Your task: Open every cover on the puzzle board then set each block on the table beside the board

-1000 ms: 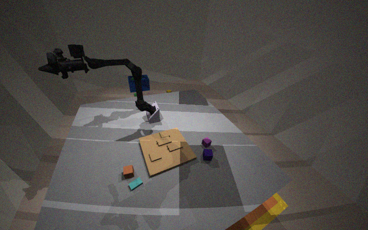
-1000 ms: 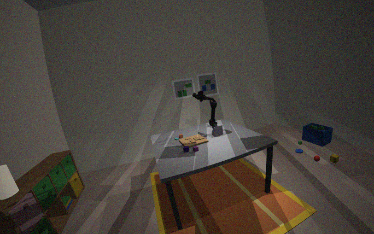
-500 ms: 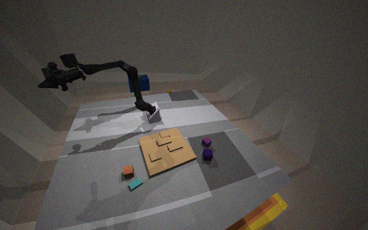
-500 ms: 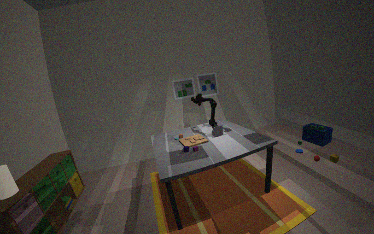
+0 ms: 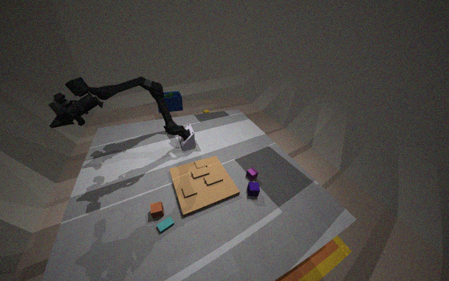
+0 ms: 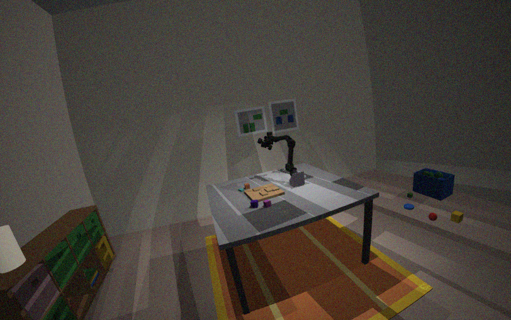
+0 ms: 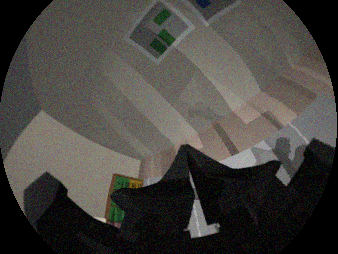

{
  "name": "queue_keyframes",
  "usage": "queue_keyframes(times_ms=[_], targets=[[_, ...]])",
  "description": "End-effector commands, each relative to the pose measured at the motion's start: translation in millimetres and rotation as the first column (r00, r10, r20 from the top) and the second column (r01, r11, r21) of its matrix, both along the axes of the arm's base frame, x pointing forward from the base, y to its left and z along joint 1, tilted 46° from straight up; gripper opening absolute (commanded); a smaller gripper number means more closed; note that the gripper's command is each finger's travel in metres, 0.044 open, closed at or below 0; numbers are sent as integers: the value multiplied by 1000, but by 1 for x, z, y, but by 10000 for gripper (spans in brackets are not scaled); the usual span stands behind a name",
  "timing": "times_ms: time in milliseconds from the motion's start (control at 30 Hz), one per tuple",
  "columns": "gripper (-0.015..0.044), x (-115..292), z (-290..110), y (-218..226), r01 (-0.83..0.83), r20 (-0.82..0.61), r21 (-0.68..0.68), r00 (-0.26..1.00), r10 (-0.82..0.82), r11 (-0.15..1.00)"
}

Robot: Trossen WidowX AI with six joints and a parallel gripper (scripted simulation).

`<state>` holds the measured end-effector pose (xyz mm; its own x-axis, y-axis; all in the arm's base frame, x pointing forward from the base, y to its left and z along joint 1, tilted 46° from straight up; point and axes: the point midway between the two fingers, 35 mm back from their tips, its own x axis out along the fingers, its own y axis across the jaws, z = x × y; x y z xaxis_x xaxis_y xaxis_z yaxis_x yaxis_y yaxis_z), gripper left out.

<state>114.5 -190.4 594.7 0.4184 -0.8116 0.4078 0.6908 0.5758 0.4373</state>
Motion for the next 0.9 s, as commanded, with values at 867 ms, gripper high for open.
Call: queue_keyframes(times_ms=[867], targets=[[0, 99, -79, -31, -115, -212, 228, 963, 165, 967]])
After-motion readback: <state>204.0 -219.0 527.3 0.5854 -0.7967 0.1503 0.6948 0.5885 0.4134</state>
